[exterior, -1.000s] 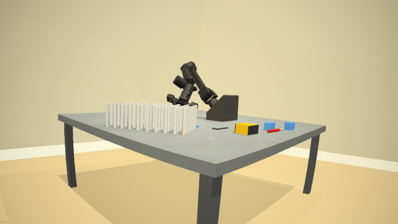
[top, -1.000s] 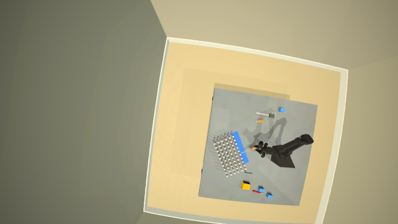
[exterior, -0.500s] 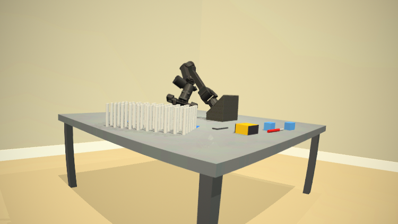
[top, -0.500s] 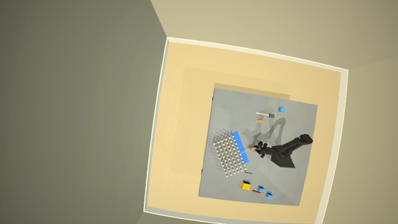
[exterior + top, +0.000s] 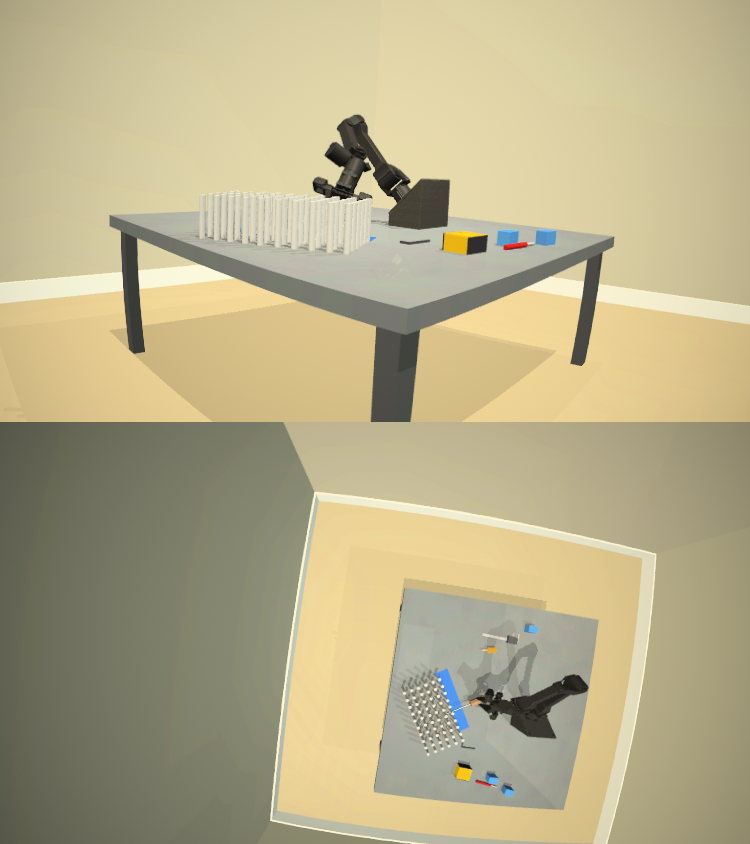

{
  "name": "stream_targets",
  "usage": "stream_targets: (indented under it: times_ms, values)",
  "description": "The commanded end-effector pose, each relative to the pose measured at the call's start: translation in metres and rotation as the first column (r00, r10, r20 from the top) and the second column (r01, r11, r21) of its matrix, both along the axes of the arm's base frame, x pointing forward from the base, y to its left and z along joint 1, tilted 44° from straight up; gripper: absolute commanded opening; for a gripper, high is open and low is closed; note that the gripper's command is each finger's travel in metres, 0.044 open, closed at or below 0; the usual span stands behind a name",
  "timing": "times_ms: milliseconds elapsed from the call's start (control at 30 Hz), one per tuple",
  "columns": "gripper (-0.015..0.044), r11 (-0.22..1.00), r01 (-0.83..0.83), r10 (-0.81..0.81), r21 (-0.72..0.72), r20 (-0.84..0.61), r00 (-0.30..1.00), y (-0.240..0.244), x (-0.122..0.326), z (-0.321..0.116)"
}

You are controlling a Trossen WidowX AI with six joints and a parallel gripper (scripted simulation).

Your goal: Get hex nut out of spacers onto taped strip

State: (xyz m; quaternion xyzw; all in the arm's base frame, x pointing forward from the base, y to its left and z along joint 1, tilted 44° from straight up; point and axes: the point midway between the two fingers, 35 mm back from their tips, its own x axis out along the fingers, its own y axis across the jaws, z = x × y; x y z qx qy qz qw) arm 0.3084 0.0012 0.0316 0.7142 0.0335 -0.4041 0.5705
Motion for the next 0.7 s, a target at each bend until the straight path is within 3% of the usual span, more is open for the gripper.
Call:
stream_targets:
  times_ms: [0,667]
  values:
    - [0.0000,1.000,0.003,-0.003,0.008,0.015,1.000,0.0023,0.0049,0.0026]
    - [0.0000,1.000,0.002,-0.003,0.008,0.016,1.000,0.0070,0.0132,-0.0004]
